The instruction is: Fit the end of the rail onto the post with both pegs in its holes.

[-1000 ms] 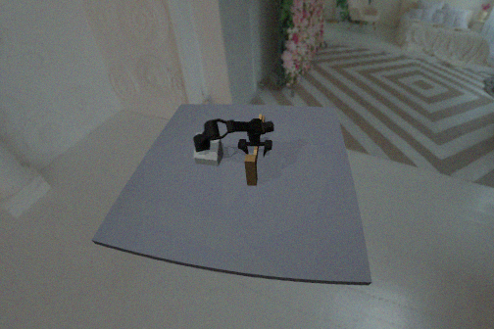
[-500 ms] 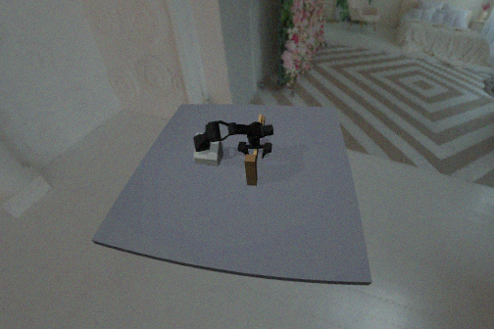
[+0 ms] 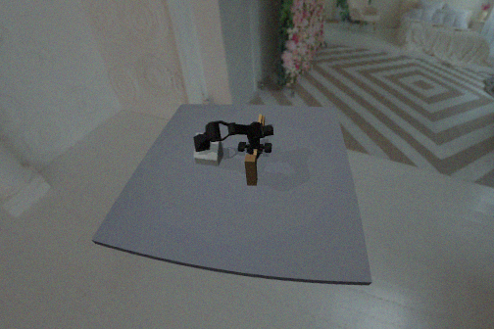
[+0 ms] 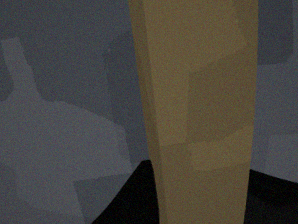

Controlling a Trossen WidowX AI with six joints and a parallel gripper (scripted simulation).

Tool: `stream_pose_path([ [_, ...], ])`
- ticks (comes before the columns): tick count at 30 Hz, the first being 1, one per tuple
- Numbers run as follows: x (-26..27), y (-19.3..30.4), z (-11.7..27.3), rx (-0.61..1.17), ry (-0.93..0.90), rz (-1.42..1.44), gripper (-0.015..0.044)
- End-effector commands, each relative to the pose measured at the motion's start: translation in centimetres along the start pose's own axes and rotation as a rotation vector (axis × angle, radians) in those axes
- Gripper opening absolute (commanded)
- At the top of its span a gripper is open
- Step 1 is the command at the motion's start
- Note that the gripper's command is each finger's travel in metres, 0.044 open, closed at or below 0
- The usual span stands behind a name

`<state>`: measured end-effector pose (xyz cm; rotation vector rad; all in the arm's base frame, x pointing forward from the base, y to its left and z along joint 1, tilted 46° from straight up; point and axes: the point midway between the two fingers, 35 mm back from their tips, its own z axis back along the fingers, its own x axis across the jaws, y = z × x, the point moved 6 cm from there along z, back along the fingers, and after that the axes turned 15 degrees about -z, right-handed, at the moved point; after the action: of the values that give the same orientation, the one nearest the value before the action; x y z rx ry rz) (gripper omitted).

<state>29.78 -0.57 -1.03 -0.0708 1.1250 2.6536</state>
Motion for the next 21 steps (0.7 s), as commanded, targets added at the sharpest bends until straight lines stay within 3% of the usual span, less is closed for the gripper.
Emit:
stream_pose_path([
  [1,-0.01,0.03,-0.04,0.004,0.002,0.002,0.0013],
  [21,0.01,-0.04,0.32,0.004,0.002,0.002,0.0],
])
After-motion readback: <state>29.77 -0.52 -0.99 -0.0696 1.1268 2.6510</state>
